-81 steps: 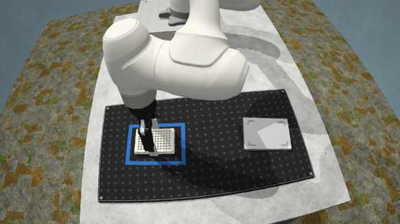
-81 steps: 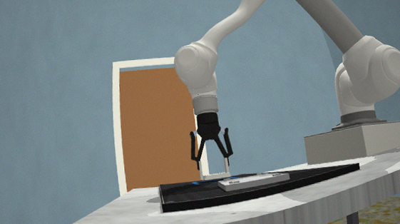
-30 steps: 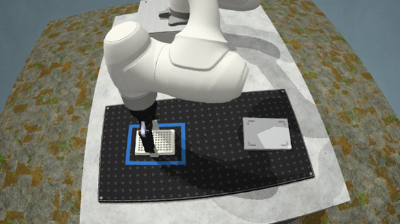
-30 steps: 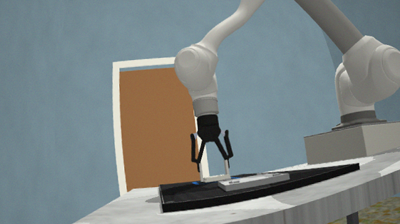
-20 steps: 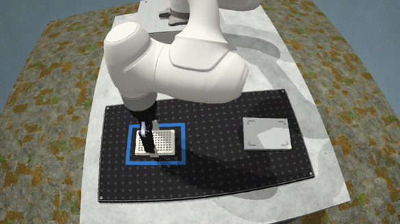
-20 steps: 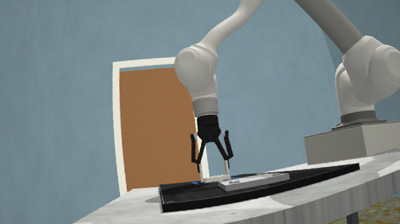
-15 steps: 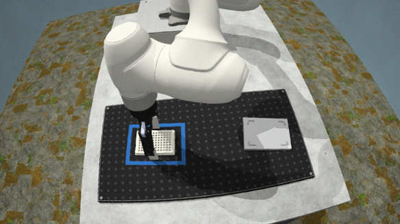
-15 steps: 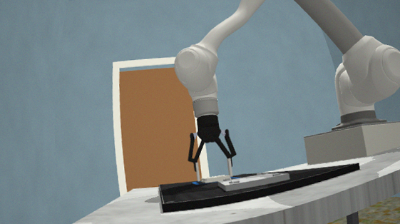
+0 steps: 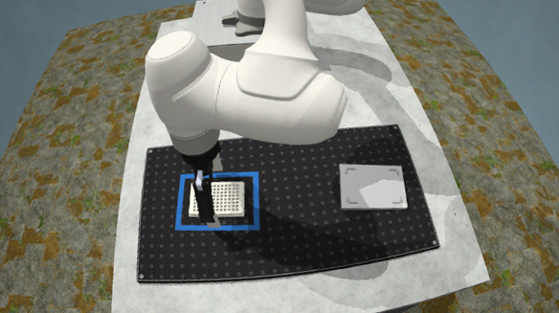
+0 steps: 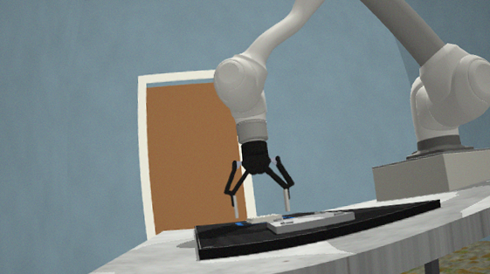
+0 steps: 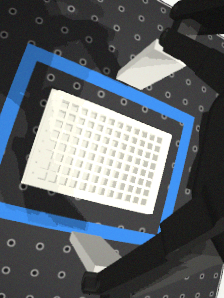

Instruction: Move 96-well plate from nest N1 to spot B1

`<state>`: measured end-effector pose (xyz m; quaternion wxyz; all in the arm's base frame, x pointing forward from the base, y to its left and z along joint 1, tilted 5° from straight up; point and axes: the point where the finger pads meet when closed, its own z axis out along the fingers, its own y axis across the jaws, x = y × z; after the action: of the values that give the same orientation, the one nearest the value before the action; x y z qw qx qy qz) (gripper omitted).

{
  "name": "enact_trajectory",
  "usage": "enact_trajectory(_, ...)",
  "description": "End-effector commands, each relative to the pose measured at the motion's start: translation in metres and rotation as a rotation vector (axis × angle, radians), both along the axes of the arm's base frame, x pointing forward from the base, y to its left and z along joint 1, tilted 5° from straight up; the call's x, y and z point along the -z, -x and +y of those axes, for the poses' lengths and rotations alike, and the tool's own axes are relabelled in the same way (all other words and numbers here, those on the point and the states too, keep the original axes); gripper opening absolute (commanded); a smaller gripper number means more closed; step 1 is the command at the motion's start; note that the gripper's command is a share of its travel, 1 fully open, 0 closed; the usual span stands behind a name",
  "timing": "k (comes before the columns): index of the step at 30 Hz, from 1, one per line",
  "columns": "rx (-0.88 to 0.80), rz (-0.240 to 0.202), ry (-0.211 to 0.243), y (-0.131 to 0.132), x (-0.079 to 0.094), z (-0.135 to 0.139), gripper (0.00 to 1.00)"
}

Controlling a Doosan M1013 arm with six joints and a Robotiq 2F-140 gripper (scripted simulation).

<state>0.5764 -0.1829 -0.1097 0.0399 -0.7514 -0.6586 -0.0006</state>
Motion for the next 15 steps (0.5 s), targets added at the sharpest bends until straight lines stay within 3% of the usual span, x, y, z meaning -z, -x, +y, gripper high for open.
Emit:
enact_trajectory(1,0.0,0.0,0.0,0.0,0.0,0.0,1.0)
enact_trajectory(15,0.0,0.0,0.0,-0.002,-0.029,-0.002,1.0)
